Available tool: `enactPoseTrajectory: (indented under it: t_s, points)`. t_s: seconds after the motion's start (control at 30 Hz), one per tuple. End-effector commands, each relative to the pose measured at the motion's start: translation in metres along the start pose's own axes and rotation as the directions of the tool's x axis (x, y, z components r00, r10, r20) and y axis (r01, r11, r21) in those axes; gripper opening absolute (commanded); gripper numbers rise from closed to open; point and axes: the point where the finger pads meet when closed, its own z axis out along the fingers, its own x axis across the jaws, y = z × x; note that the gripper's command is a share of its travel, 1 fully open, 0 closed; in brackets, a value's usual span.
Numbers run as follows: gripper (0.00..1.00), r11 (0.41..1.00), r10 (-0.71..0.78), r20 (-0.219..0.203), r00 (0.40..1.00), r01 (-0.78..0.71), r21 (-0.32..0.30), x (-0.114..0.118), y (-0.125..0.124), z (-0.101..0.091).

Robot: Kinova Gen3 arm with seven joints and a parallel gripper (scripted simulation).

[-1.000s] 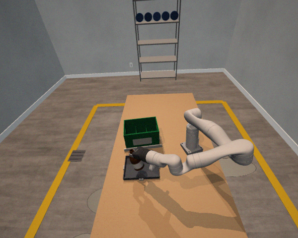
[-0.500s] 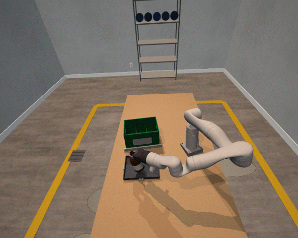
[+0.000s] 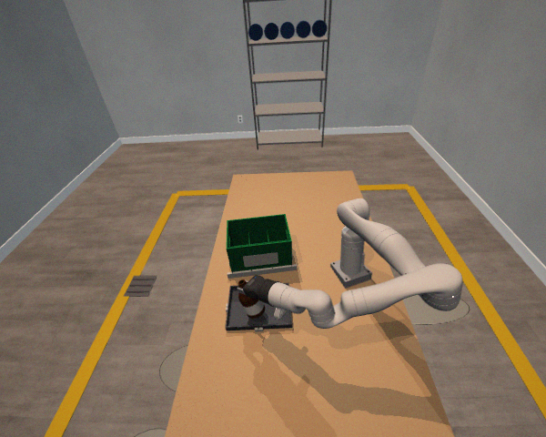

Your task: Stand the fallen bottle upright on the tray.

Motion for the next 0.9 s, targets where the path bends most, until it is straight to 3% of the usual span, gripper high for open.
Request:
enactPoseTrajectory:
  t_s: [0.0, 0.87]
  points:
    - [0.0, 1.0, 0.014, -0.002, 1.0, -0.014, 0.002, 0.001, -0.005, 0.003]
    - [0.0, 1.0, 0.014, -0.003, 1.0, -0.014, 0.002, 0.002, -0.016, 0.006]
